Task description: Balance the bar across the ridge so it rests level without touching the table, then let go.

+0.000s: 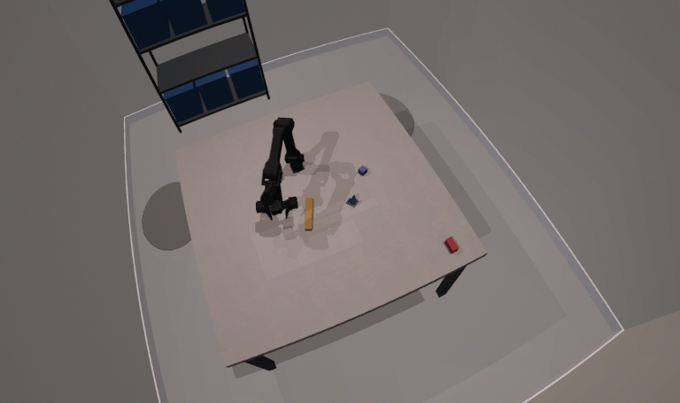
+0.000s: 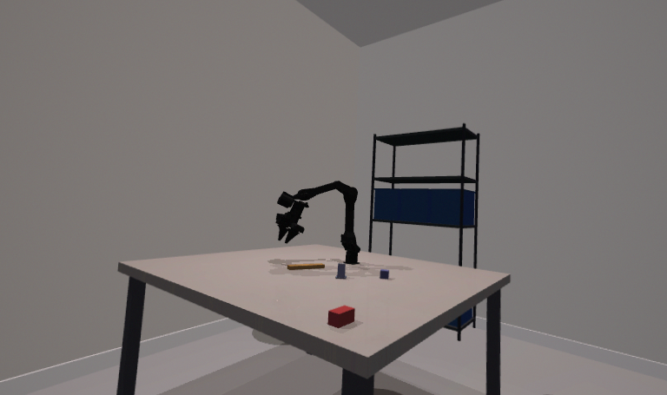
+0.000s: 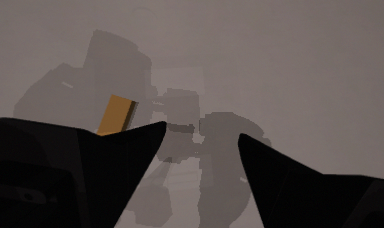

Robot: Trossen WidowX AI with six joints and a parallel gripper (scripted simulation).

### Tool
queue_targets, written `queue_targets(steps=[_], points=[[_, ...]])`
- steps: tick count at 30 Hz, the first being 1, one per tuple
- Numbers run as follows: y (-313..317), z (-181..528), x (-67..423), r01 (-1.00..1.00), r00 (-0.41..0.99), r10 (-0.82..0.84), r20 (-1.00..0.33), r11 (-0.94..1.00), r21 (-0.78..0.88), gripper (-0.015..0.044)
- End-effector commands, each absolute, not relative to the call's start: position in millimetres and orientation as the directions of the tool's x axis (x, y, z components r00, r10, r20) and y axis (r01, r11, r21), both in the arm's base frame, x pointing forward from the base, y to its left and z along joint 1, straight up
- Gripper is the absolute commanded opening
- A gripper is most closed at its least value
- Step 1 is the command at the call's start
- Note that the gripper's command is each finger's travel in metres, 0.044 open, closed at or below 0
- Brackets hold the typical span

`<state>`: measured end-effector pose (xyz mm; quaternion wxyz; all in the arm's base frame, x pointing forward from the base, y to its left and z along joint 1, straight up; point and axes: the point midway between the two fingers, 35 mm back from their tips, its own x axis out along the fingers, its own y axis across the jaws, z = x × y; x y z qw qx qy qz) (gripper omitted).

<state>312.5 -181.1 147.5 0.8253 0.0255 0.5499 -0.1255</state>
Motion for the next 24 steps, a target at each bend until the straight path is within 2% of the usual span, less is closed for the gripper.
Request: queue_targets(steps=[1, 13, 24], points=[[-152, 138, 310, 0.256, 0.311, -0.13, -0.941, 0.965, -0.049, 0.0315], [-86, 125, 298, 0.315, 0.174, -0.039, -0.984, 0.949, 0.018, 0.0315], [-34, 117, 275, 0.376, 0.031, -0.003, -1.0, 0.927, 0.009, 0.0315]])
